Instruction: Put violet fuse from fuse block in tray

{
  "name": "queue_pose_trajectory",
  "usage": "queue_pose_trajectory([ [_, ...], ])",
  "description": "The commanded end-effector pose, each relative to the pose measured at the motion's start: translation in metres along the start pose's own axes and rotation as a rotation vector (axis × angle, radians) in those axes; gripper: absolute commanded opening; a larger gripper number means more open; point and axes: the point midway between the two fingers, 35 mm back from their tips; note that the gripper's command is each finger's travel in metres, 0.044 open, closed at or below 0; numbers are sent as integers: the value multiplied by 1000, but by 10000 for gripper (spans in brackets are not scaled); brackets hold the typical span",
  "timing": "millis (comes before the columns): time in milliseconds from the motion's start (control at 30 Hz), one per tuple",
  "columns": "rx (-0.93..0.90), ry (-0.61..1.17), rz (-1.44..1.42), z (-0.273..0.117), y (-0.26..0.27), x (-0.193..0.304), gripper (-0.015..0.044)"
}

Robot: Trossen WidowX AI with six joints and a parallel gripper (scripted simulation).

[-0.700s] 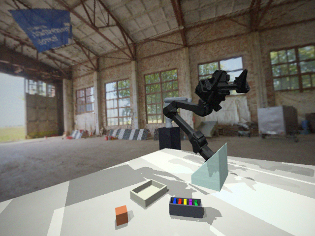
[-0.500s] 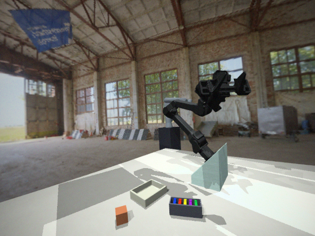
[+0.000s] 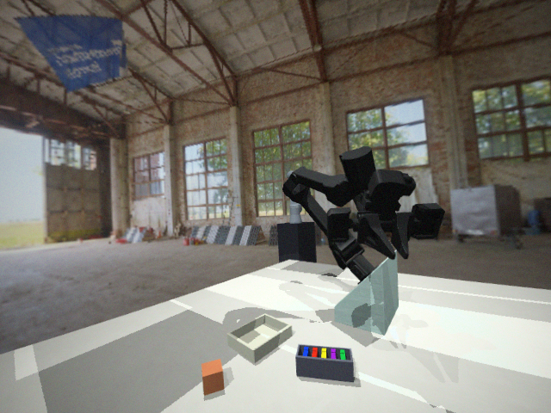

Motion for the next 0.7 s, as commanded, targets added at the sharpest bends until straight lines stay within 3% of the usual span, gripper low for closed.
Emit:
queue_pose_trajectory([
  [0, -16, 233, 24, 21, -13, 45, 66],
  [333, -105, 979, 82, 16, -59, 187, 66],
  [667, -113, 1027, 85, 14, -62, 195, 66],
])
Point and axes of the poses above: the point midway between the two fingers, 35 mm back from their tips, its own z axis out along the fingers, its own y axis across the jaws, x = y × z, and after that the axes turned 9 degrees about -z, right-handed
